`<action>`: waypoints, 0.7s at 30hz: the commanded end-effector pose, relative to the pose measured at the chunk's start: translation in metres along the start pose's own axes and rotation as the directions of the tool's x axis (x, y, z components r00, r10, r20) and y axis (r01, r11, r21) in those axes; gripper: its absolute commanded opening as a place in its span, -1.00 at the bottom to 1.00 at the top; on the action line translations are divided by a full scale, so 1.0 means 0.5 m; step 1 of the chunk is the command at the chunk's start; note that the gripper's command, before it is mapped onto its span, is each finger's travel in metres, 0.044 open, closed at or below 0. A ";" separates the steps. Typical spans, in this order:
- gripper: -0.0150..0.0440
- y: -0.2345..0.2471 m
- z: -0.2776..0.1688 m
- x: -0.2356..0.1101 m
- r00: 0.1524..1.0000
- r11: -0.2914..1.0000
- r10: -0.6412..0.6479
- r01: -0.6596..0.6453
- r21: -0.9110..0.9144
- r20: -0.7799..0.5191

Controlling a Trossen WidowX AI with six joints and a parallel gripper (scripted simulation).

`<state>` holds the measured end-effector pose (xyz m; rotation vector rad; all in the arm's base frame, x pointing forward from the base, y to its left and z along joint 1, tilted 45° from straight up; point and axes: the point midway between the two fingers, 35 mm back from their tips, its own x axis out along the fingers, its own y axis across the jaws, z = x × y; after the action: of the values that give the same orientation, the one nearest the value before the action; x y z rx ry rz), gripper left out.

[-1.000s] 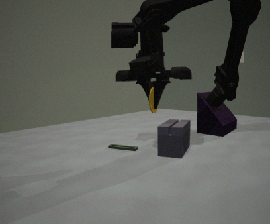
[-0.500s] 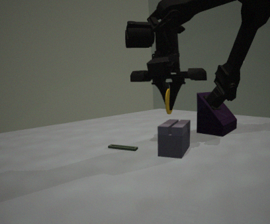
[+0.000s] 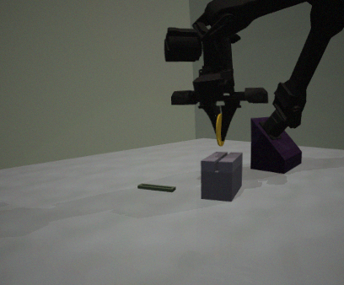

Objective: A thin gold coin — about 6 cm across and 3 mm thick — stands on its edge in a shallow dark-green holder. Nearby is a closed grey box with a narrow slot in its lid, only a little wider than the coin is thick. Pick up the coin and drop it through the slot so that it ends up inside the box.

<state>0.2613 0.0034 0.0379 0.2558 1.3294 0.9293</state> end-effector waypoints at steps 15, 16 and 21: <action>-0.49 0.009 -0.001 0.001 1.000 1.000 -0.003 0.003 0.005 -0.001; -0.49 0.008 0.000 0.001 1.000 1.000 -0.003 0.003 0.003 -0.002; -0.49 0.008 0.000 0.001 1.000 1.000 -0.003 0.003 0.003 -0.002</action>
<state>0.2589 0.0065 0.0400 0.2563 1.3334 0.9249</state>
